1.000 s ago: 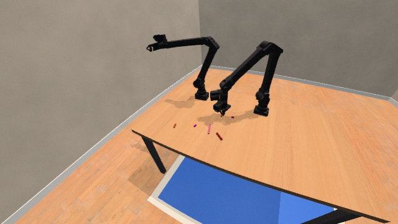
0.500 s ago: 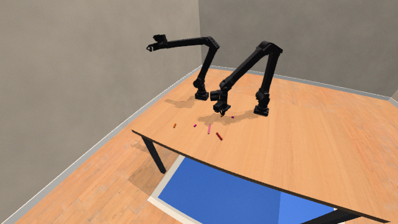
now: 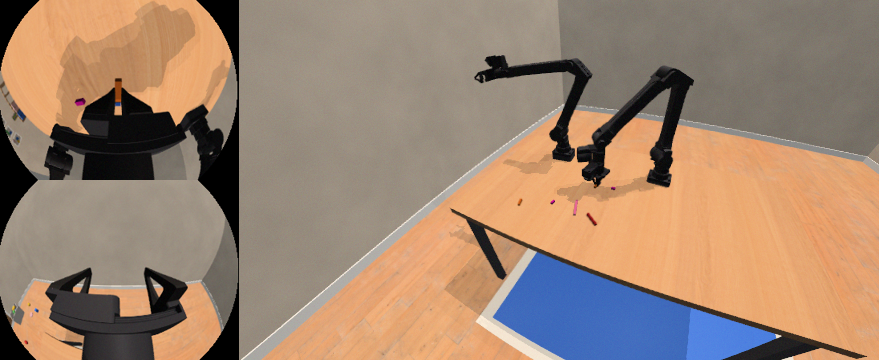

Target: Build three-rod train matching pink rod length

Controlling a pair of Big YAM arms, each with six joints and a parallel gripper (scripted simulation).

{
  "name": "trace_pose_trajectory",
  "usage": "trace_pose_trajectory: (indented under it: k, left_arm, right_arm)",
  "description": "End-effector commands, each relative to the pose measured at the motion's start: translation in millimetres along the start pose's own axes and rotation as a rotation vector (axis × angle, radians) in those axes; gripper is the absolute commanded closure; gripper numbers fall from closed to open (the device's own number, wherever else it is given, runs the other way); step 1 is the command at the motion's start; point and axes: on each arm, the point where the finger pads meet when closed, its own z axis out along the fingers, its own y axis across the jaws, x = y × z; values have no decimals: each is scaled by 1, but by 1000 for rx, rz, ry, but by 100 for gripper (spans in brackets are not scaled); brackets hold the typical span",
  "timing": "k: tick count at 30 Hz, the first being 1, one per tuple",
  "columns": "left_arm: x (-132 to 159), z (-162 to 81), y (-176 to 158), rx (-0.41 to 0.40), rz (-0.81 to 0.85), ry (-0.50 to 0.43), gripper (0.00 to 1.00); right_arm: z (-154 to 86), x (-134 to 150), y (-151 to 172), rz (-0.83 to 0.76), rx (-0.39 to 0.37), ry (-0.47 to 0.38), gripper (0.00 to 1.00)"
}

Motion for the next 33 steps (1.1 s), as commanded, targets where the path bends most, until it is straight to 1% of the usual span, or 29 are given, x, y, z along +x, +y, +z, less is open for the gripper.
trace_pose_trajectory:
  k: [1,21,25,28,33]
  left_arm:
    - [-5,-5,-7,16,-3,-20,96]
    - [0,-4,-5,14,-3,-17,96]
    - [-3,-9,-8,25,-5,-28,96]
    - [1,-6,-5,19,-3,-23,96]
    - [-1,-8,-7,24,-5,-27,96]
  right_arm:
    - [-7,-45,-4,8,9,-71,0]
    - [-7,-45,-4,8,9,-71,0]
    - [-7,-45,-4,8,9,-71,0]
    - [-7,-45,-4,8,9,-71,0]
    - [-7,-45,-4,8,9,-71,0]
